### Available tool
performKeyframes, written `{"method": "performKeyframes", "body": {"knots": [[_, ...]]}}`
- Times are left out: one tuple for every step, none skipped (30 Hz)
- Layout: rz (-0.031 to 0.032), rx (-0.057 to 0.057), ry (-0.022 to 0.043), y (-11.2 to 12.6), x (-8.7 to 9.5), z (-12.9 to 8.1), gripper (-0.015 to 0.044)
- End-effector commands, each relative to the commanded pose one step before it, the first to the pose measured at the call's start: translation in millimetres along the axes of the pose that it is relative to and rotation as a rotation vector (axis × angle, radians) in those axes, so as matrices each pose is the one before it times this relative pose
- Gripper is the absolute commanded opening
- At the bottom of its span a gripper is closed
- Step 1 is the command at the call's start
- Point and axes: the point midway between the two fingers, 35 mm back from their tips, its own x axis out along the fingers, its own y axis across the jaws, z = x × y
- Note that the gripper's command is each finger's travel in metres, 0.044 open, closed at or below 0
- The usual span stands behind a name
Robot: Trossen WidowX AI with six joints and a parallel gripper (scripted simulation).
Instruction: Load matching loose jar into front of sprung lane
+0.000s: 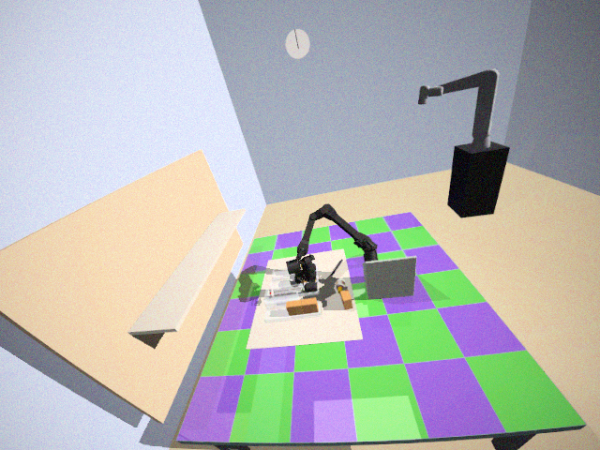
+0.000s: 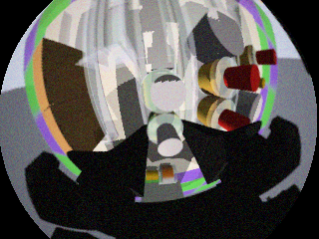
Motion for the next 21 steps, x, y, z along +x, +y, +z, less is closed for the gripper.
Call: {"method": "performKeyframes", "body": {"knots": [[-0.00389, 0.0059, -0.00195, 0.15, -0.03, -1.17, 0.0], [0.0, 0.0, 0.0, 0.0, 0.0, 0.0, 0.0], [0.0, 0.0, 0.0, 0.0, 0.0, 0.0, 0.0], [0.0, 0.0, 0.0, 0.0, 0.0, 0.0, 0.0], [0.0, 0.0, 0.0, 0.0, 0.0, 0.0, 0.0], [0.0, 0.0, 0.0, 0.0, 0.0, 0.0, 0.0], [0.0, 0.0, 0.0, 0.0, 0.0, 0.0, 0.0], [0.0, 0.0, 0.0, 0.0, 0.0, 0.0, 0.0], [0.0, 0.0, 0.0, 0.0, 0.0, 0.0, 0.0], [0.0, 0.0, 0.0, 0.0, 0.0, 0.0, 0.0], [0.00001, 0.0, -0.00004, 0.05, 0.09, 0.76, 0.0026], [0.0, 0.0, 0.0, 0.0, 0.0, 0.0, 0.0053], [0.0, 0.0, 0.0, 0.0, 0.0, 0.0, 0.0079], [0.0, 0.0, 0.0, 0.0, 0.0, 0.0, 0.0105], [0.0, 0.0, 0.0, 0.0, 0.0, 0.0, 0.0131], [0.0, 0.0, 0.0, 0.0, 0.0, 0.0, 0.0157], [0.0, 0.0, 0.0, 0.0, 0.0, 0.0, 0.0184], [0.0, 0.0, 0.0, 0.0, 0.0, 0.0, 0.021], [0.0, 0.0, 0.0, 0.0, 0.0, 0.0, 0.0236], [0.0, 0.0, 0.0, 0.0, 0.0, 0.0, 0.0263], [0.0, 0.0, 0.0, 0.0, 0.0, 0.0, 0.0289]]}}
